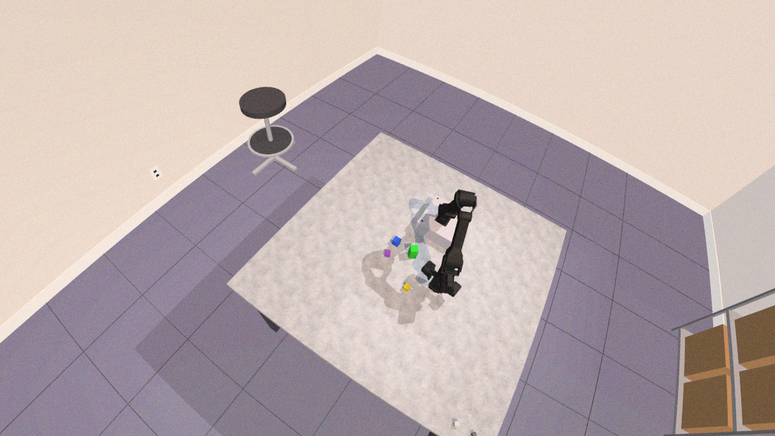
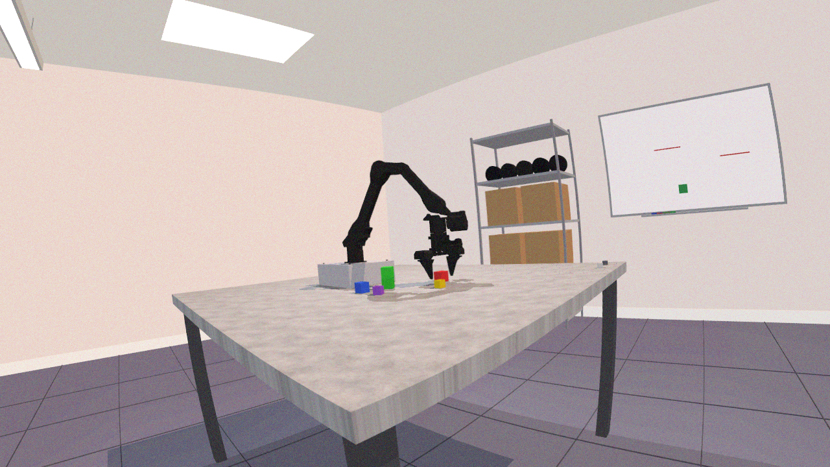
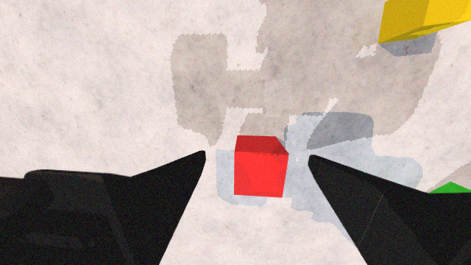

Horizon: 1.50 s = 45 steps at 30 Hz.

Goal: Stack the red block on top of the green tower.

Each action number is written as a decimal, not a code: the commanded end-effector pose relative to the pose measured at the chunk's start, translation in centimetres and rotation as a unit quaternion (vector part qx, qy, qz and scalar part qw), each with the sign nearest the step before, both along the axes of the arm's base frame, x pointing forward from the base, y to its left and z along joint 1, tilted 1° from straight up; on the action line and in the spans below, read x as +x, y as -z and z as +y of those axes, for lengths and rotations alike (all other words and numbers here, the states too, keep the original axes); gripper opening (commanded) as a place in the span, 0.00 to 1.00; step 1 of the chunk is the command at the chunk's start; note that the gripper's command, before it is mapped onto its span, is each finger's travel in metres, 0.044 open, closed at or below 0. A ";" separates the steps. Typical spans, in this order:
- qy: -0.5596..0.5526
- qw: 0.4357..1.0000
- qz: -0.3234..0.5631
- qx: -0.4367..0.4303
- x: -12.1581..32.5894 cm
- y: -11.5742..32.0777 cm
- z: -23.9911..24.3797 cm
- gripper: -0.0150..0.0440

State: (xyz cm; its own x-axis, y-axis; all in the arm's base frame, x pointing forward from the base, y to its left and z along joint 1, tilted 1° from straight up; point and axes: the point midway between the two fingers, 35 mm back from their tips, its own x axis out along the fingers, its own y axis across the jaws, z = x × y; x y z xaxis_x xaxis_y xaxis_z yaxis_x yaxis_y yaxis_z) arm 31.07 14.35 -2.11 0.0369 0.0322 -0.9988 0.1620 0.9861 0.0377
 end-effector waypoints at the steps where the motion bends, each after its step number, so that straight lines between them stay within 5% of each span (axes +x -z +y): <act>1: 0.000 1.000 0.005 0.000 -0.2 0.6 0.0 1.00; 17: 0.000 1.000 0.005 0.000 -0.2 0.5 0.0 1.00; 28: 0.000 1.000 0.005 0.000 -0.2 0.5 0.0 0.51; 35: 0.000 1.000 0.005 0.000 -0.2 0.5 0.0 0.43; 39: 0.000 1.000 0.005 0.000 -0.2 -0.5 -0.1 0.25; 45: 0.000 1.000 0.005 0.000 -0.3 -3.4 -0.2 0.25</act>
